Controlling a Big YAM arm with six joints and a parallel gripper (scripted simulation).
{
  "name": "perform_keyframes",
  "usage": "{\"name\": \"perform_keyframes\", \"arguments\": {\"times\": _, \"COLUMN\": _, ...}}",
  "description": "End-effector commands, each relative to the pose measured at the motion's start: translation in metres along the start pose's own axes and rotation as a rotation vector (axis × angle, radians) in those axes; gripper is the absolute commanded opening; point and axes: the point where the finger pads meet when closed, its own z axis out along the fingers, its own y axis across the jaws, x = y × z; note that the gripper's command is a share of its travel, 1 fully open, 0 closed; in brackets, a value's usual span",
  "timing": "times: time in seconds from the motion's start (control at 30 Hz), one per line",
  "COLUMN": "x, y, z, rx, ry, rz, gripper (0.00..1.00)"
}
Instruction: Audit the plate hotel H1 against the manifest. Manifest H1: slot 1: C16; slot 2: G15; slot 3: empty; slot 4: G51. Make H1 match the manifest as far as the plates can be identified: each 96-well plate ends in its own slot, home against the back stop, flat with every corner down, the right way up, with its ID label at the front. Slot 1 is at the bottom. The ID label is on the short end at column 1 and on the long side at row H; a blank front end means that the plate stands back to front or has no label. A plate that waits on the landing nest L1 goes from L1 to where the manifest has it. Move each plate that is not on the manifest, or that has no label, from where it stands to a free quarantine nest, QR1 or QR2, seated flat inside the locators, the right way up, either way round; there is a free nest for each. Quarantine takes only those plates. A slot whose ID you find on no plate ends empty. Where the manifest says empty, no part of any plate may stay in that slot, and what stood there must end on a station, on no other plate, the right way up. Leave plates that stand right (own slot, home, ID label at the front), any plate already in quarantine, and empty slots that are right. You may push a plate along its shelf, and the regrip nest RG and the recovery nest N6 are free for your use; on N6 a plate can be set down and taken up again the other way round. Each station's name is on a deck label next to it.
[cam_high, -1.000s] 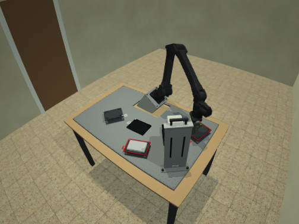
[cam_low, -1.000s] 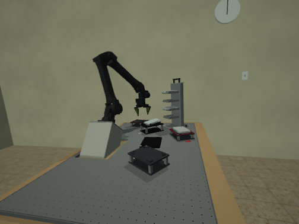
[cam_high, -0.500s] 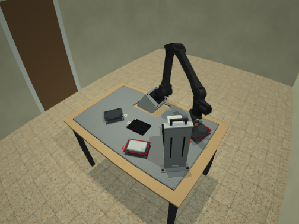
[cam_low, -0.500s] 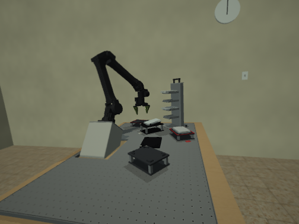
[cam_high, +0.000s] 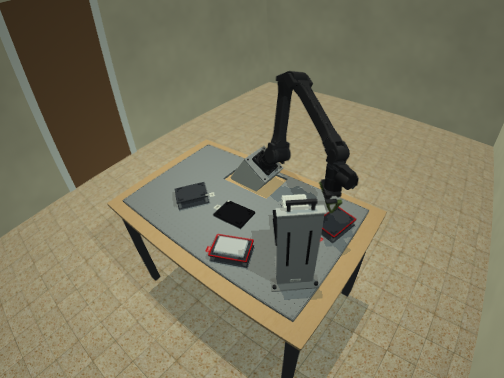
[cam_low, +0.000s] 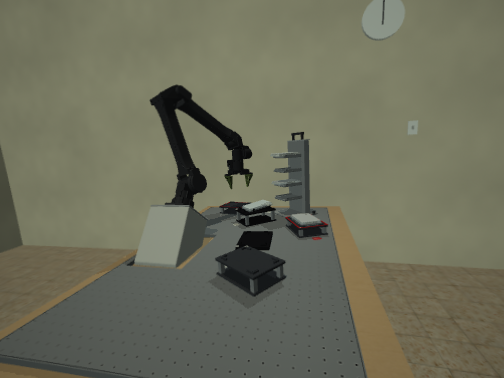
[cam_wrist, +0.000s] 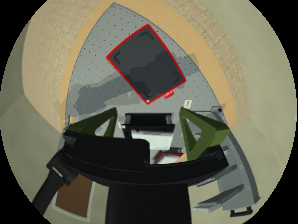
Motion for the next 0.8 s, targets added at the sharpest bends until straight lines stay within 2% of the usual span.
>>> {"name": "perform_keyframes", "arguments": {"times": 0.0, "x": -0.012, "y": -0.021, "z": -0.029, "rx": 0.052, "ry": -0.023, "rz": -0.01, "gripper": 1.0}}
{"name": "perform_keyframes", "arguments": {"times": 0.13, "x": -0.013, "y": -0.021, "z": -0.044, "rx": 0.065, "ry": -0.028, "rz": -0.014, "gripper": 1.0}}
{"name": "perform_keyframes", "arguments": {"times": 0.2, "x": -0.013, "y": -0.021, "z": -0.044, "rx": 0.065, "ry": -0.028, "rz": -0.014, "gripper": 1.0}}
{"name": "perform_keyframes", "arguments": {"times": 0.23, "x": -0.011, "y": -0.022, "z": -0.038, "rx": 0.043, "ry": -0.017, "rz": -0.008, "gripper": 1.0}}
{"name": "perform_keyframes", "arguments": {"times": 0.33, "x": -0.013, "y": -0.022, "z": -0.055, "rx": 0.066, "ry": -0.028, "rz": -0.015, "gripper": 1.0}}
{"name": "perform_keyframes", "arguments": {"times": 0.57, "x": -0.012, "y": -0.024, "z": -0.069, "rx": 0.054, "ry": -0.021, "rz": -0.012, "gripper": 1.0}}
{"name": "perform_keyframes", "arguments": {"times": 0.7, "x": -0.013, "y": -0.024, "z": -0.085, "rx": 0.068, "ry": -0.026, "rz": -0.017, "gripper": 1.0}}
{"name": "perform_keyframes", "arguments": {"times": 0.77, "x": -0.013, "y": -0.024, "z": -0.085, "rx": 0.068, "ry": -0.026, "rz": -0.017, "gripper": 1.0}}
